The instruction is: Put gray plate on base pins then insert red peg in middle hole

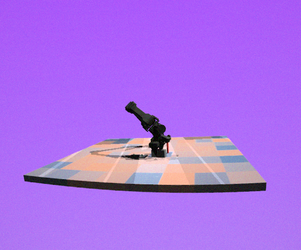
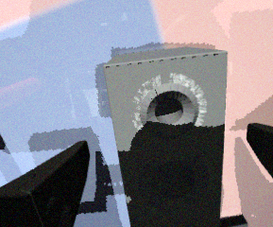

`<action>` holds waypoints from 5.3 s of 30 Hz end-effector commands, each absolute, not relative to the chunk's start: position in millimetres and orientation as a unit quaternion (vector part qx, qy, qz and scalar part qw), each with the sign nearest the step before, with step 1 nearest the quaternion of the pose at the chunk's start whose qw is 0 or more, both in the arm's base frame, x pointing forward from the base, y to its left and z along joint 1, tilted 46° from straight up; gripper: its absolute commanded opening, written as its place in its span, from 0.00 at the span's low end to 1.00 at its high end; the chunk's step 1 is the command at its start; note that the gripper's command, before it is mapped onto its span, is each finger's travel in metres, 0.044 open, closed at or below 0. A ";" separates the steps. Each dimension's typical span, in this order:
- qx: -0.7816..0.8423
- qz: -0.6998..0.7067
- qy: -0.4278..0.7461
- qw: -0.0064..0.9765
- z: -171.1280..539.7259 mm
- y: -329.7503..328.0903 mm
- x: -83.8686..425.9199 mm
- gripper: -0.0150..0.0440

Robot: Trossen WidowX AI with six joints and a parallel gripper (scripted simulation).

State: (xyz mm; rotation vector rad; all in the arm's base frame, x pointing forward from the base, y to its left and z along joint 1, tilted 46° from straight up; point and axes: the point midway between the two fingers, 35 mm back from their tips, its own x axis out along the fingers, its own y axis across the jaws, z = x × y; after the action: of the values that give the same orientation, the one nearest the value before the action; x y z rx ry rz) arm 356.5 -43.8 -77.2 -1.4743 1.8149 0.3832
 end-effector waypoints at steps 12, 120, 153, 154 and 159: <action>-0.578 0.152 0.711 0.370 -84.1 -50.2 352.2 0.60; -0.593 0.186 0.702 0.348 52.2 -88.4 347.7 0.25; -0.597 0.189 0.703 0.337 60.3 -115.9 335.8 0.25; -0.597 0.189 0.703 0.337 60.3 -115.9 335.8 0.25; -0.597 0.189 0.703 0.337 60.3 -115.9 335.8 0.25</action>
State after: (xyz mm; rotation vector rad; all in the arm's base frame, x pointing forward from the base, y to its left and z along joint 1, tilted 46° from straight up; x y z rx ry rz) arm 335.8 -115.5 59.8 -1.5504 1.8337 0.4914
